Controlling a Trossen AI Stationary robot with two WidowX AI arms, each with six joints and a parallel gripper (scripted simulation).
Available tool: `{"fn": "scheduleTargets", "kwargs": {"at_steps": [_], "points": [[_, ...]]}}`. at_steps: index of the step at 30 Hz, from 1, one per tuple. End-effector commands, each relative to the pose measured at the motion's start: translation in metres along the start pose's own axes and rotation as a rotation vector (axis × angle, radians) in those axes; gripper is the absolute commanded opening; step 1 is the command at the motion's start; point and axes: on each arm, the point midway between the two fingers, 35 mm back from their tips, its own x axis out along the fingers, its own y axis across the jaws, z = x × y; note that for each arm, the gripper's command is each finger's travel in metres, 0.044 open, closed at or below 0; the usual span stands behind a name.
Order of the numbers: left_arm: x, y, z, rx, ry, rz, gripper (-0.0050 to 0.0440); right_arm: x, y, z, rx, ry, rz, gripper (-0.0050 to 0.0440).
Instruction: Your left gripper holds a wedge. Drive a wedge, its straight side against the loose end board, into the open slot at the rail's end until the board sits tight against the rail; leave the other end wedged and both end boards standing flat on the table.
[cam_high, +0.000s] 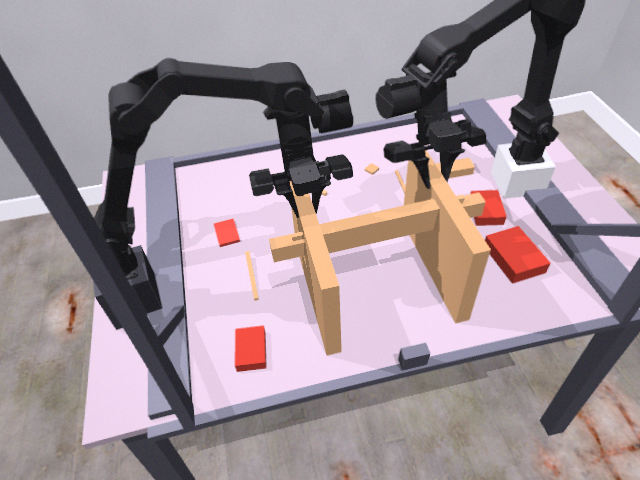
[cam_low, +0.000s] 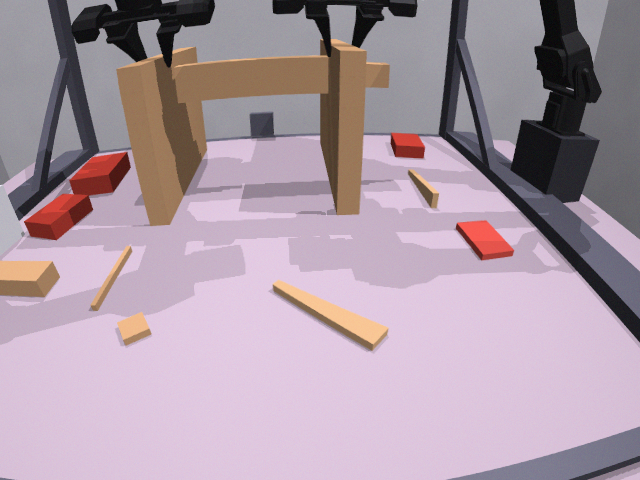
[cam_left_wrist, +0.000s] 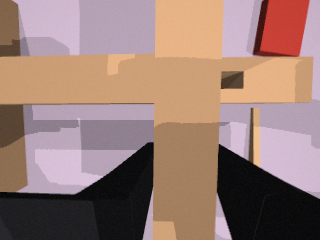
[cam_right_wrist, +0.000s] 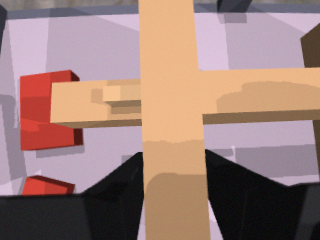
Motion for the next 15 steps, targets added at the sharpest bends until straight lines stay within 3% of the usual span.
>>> {"fn": "scheduleTargets", "kwargs": {"at_steps": [1, 15], "points": [[-0.006, 0.002, 0.002, 0.008, 0.002, 0.025, -0.005, -0.014, -0.019, 0.002, -0.022, -0.003, -0.084, -0.005], [-0.006, 0.002, 0.002, 0.008, 0.002, 0.025, -0.005, -0.021, -0.031, 0.001, -0.03, 0.0, -0.134, -0.005]]}}
